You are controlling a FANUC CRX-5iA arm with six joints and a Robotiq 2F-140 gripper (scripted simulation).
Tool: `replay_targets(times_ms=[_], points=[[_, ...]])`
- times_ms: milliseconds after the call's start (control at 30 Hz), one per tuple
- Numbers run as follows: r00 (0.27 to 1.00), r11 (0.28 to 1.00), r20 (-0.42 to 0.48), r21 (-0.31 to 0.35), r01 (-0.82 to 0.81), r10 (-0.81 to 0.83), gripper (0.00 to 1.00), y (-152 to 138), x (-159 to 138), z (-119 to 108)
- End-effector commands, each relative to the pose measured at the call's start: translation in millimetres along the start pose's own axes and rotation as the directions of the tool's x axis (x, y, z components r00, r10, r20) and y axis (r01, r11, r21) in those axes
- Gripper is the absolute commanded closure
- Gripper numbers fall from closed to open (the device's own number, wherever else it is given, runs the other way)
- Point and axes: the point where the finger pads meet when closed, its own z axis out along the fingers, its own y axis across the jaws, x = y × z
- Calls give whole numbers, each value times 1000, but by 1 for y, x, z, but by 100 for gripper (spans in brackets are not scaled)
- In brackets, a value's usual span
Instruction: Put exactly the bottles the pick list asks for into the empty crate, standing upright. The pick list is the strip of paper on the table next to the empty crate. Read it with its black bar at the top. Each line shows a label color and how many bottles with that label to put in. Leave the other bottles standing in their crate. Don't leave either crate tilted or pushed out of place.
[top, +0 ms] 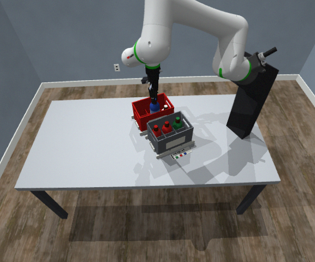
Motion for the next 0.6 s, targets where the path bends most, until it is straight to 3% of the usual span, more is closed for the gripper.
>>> replay_targets(times_ms=[0,567], points=[[1000,1000,-1,-1,1,-1,90,0,1,-8],[1000,1000,-1,-1,1,-1,90,0,1,-33]])
